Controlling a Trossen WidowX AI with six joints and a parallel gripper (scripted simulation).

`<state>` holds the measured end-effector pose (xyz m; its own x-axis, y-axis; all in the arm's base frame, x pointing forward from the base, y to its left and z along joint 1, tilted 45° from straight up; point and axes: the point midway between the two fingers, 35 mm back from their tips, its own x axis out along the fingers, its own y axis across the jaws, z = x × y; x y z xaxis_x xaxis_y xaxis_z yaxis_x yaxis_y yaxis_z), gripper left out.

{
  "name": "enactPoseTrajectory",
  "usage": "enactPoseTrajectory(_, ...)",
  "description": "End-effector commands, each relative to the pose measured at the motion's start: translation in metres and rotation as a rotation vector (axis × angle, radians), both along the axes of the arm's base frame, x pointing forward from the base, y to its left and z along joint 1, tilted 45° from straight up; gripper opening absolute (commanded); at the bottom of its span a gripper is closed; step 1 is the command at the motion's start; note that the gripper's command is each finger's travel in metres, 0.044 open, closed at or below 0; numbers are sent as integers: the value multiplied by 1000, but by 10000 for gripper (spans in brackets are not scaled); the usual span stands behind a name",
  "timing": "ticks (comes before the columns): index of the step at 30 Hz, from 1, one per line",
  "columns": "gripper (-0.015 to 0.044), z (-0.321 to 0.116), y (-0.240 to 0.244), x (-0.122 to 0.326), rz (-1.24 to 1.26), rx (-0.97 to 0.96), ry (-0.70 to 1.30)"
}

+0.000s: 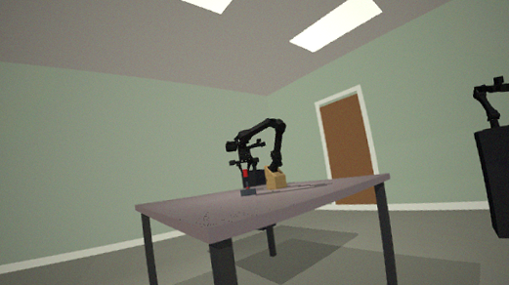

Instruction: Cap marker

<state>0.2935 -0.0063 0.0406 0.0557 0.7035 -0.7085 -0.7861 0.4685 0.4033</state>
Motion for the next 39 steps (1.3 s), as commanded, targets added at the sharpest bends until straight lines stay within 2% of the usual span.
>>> enactPoseTrajectory(1, 0, -2, 4, -2, -2, 4, 4)
enactPoseTrajectory(39, 0, -42, 43, 0, -2, 6, 4)
